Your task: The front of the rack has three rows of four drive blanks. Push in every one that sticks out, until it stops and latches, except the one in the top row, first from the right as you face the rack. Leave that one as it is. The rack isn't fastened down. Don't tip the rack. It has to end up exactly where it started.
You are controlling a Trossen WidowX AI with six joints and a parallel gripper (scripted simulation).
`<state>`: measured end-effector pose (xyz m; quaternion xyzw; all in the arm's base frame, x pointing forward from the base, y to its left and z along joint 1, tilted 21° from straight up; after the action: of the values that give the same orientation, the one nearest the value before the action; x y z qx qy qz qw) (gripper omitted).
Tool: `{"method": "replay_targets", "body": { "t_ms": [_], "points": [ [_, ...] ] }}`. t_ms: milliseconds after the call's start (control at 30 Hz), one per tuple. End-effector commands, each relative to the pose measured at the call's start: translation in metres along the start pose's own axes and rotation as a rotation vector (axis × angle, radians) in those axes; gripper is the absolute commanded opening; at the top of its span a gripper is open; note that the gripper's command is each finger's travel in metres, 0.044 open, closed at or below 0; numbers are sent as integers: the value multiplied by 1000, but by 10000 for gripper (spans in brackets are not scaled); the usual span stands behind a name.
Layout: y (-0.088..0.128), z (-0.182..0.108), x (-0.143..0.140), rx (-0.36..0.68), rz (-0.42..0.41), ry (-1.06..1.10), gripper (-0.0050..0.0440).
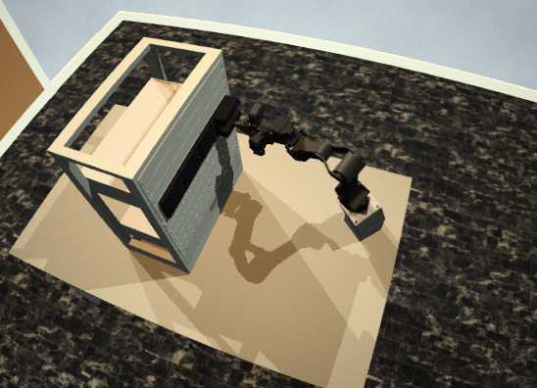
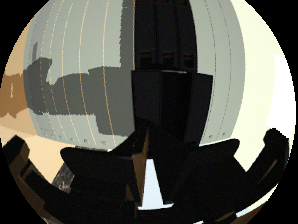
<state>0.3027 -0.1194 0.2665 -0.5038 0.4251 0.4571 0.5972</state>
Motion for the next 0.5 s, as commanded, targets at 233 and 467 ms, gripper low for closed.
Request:
{"method": "replay_targets", "body": {
  "t_ms": [233,467],
  "points": [
    [-8,1,-7,0,-19,10,0],
    [-14,1,-7,0,-19,10,0]
  ]
}}
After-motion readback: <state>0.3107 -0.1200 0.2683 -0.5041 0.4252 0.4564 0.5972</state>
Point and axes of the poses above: the point midway between the two fingers, 35 mm back from their tips, its own y axis back along the fingers, its own x axis across the jaws, z = x × y, the point moved 6 cm from there along y, back along the fingers, and after that the axes turned 9 degrees about y, right-handed, at the moved point
